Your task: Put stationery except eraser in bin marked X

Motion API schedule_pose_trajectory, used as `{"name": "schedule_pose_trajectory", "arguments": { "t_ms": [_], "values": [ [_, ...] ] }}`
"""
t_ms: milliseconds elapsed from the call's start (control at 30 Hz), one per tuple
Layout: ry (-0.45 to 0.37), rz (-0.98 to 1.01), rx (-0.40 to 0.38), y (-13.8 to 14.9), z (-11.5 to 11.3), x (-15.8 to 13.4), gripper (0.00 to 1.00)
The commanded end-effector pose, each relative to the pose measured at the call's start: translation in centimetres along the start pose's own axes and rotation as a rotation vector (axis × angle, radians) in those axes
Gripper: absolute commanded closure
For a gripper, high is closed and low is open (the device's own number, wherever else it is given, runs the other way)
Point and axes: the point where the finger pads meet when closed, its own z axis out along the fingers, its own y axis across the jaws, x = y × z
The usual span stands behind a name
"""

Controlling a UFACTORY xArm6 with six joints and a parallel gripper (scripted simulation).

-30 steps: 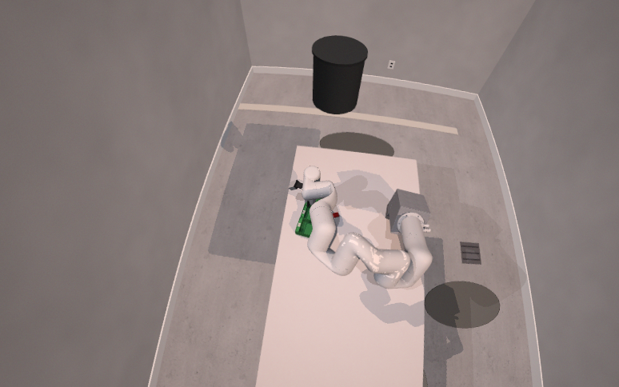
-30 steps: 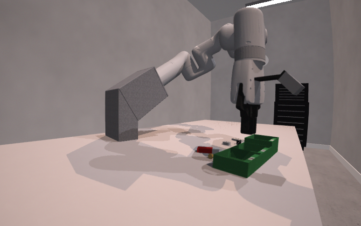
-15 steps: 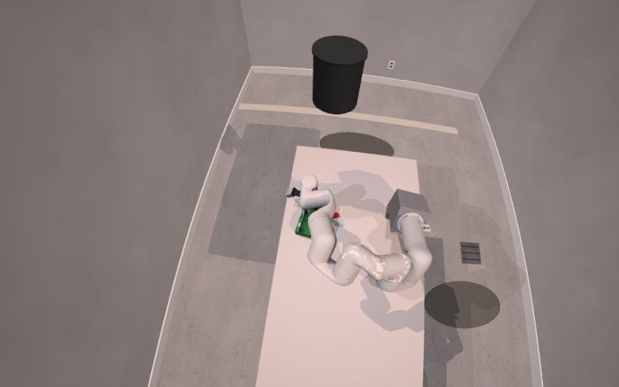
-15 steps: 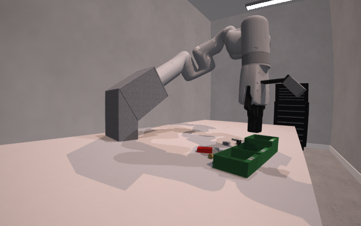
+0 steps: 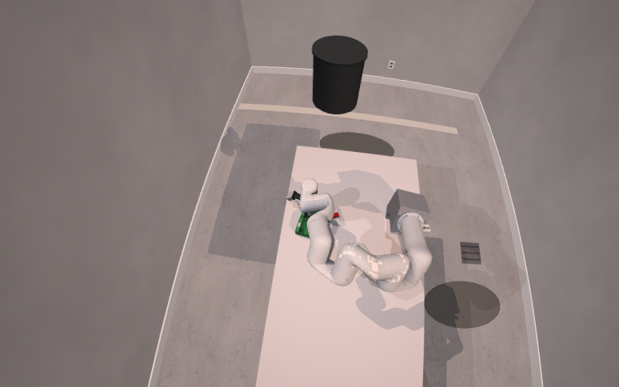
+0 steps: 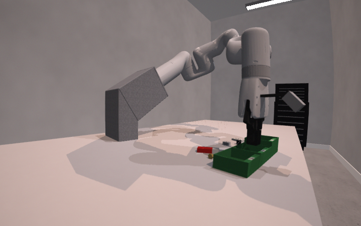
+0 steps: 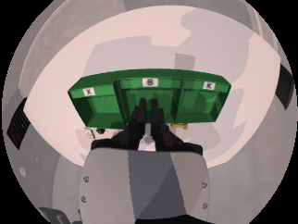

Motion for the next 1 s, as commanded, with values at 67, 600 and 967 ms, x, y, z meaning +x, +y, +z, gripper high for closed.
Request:
{"name": "schedule_pose_trajectory", "arguments": {
  "t_ms": [67,600,967],
  "values": [
    [0.003,-0.001,0.0,0.0,1.4,0.2,0.93],
    [0.003,-0.001,0.0,0.0,2.3,0.2,0.93],
    [0.003,-0.001,0.0,0.0,2.3,0.2,0.93]
  ]
}}
